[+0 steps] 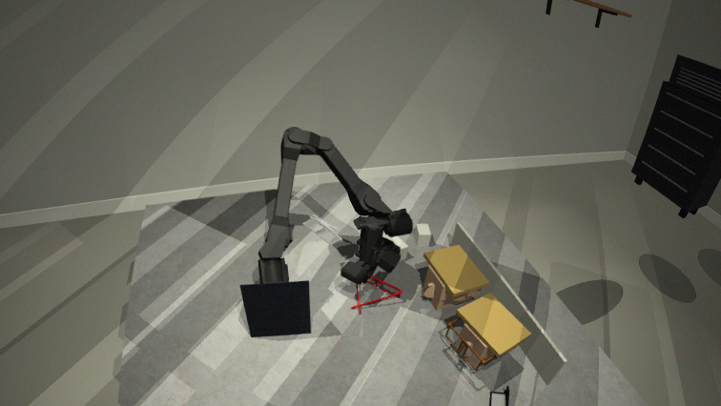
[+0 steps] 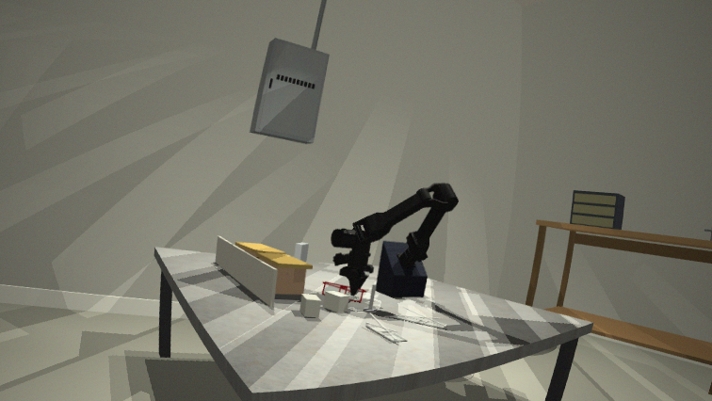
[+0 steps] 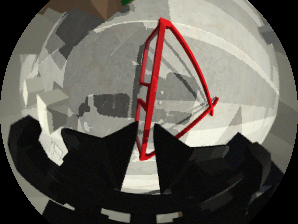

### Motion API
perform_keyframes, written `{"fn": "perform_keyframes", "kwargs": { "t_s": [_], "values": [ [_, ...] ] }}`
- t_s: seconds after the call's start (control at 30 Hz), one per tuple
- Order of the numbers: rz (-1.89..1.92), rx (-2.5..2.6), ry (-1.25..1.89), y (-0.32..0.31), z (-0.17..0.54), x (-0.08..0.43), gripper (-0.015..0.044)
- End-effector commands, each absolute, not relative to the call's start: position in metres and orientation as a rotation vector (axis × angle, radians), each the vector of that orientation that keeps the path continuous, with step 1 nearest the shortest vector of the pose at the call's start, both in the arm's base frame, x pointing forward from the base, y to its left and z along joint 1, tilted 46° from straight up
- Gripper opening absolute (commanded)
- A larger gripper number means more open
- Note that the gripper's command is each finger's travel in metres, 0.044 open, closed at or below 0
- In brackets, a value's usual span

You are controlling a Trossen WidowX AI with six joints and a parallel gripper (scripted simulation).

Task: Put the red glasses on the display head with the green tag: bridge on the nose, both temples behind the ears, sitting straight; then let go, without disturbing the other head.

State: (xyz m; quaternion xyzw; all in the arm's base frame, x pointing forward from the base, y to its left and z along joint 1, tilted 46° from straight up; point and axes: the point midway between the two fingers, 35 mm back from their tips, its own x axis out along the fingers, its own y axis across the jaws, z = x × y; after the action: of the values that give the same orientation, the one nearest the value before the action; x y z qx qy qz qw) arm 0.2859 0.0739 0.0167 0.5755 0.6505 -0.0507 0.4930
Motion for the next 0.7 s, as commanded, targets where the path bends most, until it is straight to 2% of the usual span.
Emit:
{"fn": "perform_keyframes", "kwargs": {
  "t_s": [0.0,0.33,0.67],
  "values": [
    [-0.122,1.395,1.577,0.074,0.017,0.286,0.0067],
    [-0.122,1.395,1.577,0.074,0.017,0.286,0.0],
    [-0.126,1.392,1.577,0.063,0.025,0.287,0.0]
  ]
}}
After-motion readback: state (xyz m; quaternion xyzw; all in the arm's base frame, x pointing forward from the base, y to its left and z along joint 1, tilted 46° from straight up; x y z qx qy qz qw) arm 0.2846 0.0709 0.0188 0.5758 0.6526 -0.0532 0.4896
